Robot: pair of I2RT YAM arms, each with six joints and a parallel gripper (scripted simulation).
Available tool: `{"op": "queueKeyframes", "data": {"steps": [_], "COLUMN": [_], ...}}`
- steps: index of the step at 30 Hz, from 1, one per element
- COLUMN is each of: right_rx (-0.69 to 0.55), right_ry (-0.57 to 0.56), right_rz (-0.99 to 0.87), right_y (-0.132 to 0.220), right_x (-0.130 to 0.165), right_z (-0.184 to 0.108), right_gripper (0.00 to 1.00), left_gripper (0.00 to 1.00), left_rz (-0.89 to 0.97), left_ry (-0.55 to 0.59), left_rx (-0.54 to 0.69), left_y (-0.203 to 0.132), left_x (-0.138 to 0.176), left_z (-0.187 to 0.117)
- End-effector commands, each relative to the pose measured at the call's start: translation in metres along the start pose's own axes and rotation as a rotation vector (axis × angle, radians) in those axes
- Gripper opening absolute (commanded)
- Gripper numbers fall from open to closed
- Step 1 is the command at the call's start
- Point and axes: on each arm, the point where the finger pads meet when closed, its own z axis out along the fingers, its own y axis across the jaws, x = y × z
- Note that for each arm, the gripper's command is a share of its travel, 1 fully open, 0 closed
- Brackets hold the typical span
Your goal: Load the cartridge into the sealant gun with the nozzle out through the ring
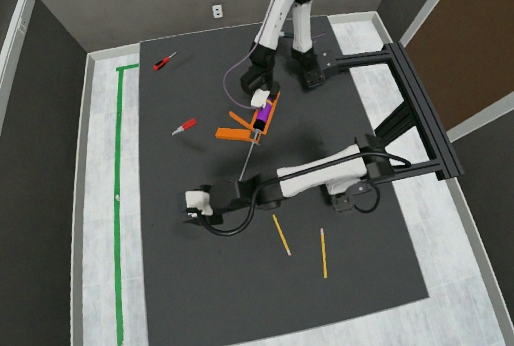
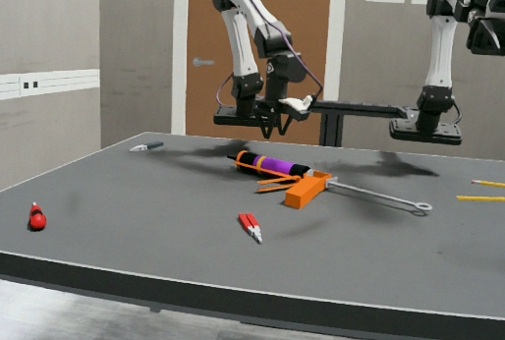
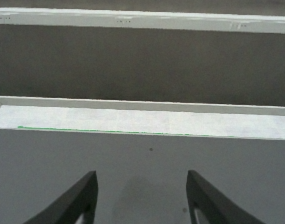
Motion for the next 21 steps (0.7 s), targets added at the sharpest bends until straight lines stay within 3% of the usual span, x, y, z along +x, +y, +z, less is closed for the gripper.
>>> {"op": "queueKeyframes", "data": {"steps": [1,11,14,21], "right_rx": [0.01,0.11,0.112,0.201], "right_ry": [-0.035,-0.291,-0.295,-0.454], "right_rz": [0.019,0.299,0.319,0.476], "right_y": [-0.007,-0.066,-0.07,-0.119], "right_x": [-0.01,-0.053,-0.053,-0.067], "right_z": [-0.004,-0.033,-0.031,-0.064], "right_gripper": [0.72,0.72,0.72,0.72], "left_gripper": [0.5,0.5,0.5,0.5], "left_rz": [-0.01,-0.007,-0.004,-0.003], "left_ry": [-0.028,-0.022,-0.012,-0.017], "left_rx": [0.004,0.005,0.002,-0.004], "left_y": [-0.003,-0.003,-0.001,0.001], "left_x": [-0.017,-0.016,-0.01,-0.014], "left_z": [-0.009,-0.01,-0.006,-0.01]}}
